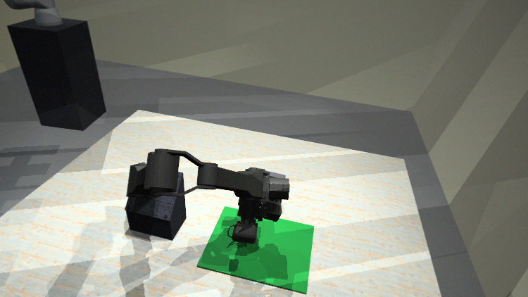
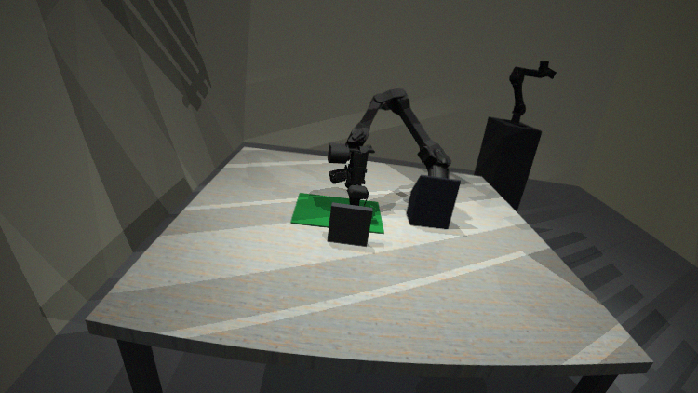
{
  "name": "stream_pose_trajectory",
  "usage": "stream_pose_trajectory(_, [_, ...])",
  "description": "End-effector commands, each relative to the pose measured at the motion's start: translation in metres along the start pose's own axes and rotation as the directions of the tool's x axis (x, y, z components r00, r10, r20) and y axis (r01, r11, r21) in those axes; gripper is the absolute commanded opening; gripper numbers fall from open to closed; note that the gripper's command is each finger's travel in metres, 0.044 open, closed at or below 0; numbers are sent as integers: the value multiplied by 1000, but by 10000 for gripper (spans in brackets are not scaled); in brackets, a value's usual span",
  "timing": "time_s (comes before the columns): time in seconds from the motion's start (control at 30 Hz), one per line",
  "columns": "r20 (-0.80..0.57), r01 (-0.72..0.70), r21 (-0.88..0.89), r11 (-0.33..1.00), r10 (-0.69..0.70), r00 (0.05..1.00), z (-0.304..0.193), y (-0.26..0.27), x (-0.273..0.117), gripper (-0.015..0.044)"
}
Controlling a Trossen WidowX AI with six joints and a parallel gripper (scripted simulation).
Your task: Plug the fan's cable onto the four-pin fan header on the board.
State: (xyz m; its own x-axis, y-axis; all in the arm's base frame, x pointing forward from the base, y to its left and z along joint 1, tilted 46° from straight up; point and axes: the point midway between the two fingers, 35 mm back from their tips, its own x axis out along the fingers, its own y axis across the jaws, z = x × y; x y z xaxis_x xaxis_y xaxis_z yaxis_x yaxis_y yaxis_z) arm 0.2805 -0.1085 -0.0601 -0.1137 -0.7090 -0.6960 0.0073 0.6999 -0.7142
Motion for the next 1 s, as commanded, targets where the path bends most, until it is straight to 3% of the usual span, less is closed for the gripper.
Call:
stream_pose_trajectory(0.0, [-2, 3, -4, 1000, -3, 1000, -1, 0, 4, 0])
stream_pose_trajectory(0.53, [-3, 4, -4, 1000, -4, 1000, -1, 0, 12, 0])
stream_pose_trajectory(0.87, [3, 3, -2, 1000, -3, 1000, 0, 0, 8, 260])
stream_pose_trajectory(0.97, [3, 2, -2, 1000, -2, 1000, 0, 0, 6, 260])
